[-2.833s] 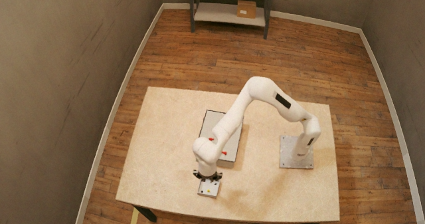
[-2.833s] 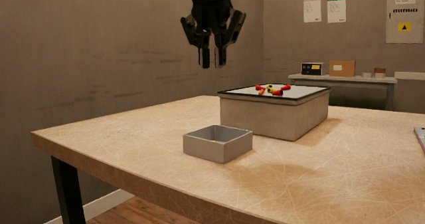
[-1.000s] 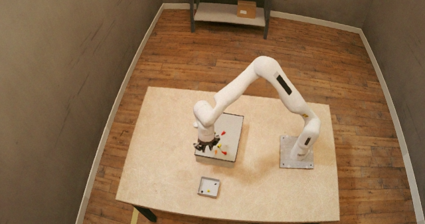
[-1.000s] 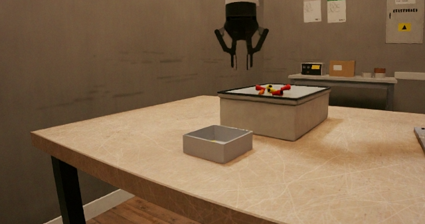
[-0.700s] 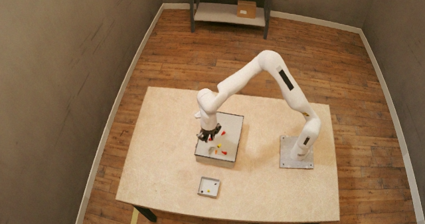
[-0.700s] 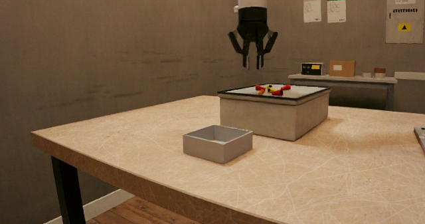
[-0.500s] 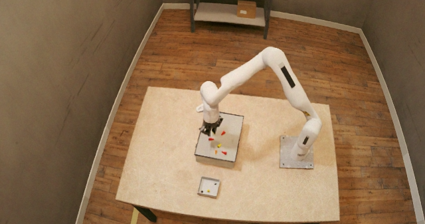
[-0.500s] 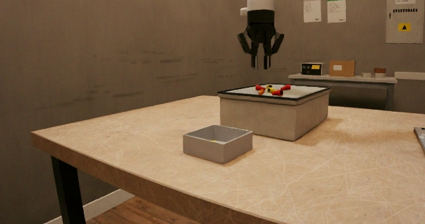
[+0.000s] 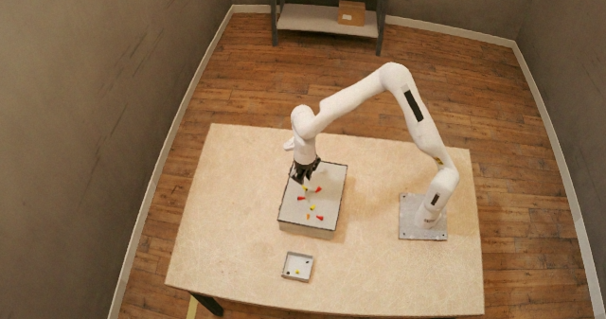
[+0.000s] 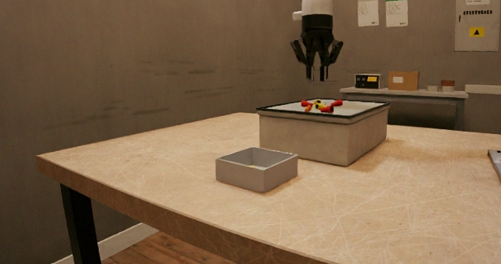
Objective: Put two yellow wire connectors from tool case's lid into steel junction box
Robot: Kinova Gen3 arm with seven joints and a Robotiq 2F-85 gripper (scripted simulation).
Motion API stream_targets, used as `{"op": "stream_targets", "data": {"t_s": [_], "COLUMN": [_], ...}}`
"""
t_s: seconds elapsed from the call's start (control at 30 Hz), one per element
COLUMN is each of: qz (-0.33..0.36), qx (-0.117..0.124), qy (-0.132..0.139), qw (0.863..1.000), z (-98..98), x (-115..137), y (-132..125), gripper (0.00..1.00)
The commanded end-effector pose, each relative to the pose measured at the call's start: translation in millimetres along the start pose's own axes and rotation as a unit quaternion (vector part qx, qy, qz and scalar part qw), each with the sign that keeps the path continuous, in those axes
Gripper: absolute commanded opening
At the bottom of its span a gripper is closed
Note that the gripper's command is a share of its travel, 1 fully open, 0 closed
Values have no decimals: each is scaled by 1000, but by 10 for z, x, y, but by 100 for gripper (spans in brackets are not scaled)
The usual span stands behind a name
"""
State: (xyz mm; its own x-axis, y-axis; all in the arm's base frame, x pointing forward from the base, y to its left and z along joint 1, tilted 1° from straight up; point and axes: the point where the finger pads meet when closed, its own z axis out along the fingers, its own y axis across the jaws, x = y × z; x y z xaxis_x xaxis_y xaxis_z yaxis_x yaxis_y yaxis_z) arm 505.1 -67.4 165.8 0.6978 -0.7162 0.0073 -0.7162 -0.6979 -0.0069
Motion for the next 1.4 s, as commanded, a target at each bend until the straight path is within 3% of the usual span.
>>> {"op": "stream_targets", "data": {"t_s": [0.0, 0.27, 0.47, 1.37], "qz": [2, 2, 2, 2], "qx": [1, 1, 1, 1], "qy": [1, 1, 1, 1], "qw": [1000, 1000, 1000, 1000], "z": [-12, 18, 381, 386], "x": [15, 15, 21, 21], "y": [13, 13, 11, 11], "gripper": [36, 36, 36, 36]}}
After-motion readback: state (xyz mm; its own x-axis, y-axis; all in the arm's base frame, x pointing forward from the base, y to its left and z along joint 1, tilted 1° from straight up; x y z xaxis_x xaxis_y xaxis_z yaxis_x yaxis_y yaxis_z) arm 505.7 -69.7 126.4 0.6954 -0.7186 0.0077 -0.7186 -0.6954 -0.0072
